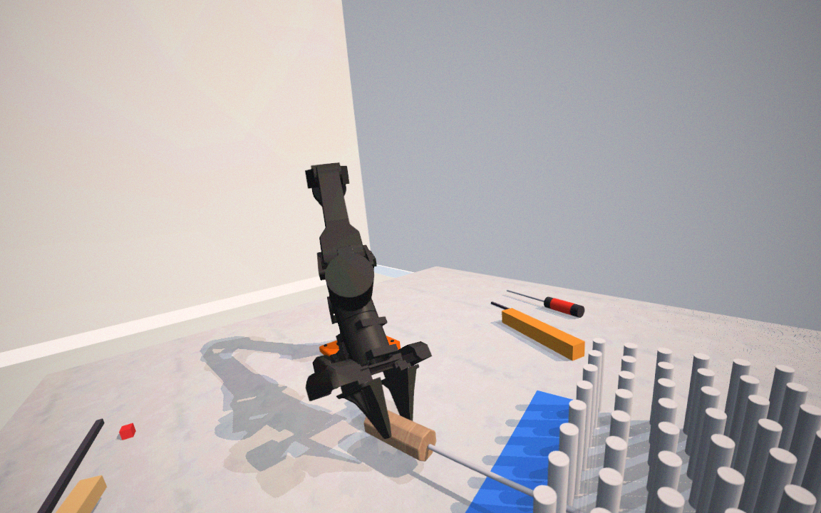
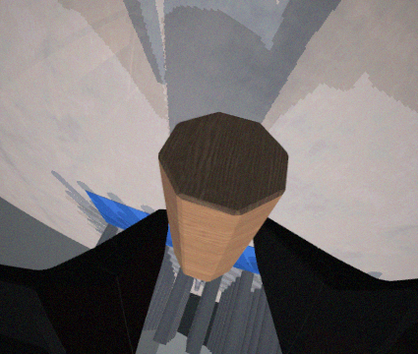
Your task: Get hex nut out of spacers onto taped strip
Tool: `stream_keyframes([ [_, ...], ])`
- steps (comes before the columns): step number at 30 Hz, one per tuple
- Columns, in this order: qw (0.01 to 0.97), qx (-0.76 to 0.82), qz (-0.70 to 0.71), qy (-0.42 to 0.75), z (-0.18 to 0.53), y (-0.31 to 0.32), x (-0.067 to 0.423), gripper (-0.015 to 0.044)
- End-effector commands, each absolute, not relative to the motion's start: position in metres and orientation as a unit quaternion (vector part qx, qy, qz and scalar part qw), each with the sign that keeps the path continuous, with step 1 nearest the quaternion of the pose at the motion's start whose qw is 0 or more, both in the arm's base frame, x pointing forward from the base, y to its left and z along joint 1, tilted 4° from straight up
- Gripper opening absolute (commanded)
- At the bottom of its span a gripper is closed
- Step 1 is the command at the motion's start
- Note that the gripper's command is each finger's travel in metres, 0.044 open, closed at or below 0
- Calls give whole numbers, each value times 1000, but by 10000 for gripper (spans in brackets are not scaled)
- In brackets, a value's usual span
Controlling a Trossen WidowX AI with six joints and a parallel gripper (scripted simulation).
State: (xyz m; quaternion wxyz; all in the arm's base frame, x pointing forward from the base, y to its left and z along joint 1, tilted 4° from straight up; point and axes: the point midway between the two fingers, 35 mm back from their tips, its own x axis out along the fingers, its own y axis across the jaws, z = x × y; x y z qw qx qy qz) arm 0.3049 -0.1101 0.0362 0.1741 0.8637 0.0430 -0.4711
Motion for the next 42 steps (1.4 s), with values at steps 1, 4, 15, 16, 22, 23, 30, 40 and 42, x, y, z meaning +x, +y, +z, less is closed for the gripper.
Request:
stream_keyframes([
  [1, 175, 865, -467, 41, 38, -110, 312, 0],
  [4, 175, 866, -467, 41, 38, -110, 314, 0],
  [15, 175, 866, -467, 41, 38, -108, 322, 0],
  [16, 175, 866, -467, 41, 38, -108, 323, 0],
  [22, 175, 866, -467, 42, 38, -107, 327, 0],
  [23, 175, 866, -467, 42, 38, -106, 328, 0],
  [30, 174, 866, -467, 42, 38, -105, 333, 0],
  [40, 174, 866, -466, 42, 38, -103, 341, 0],
  [42, 174, 866, -466, 42, 38, -103, 342, 0],
])
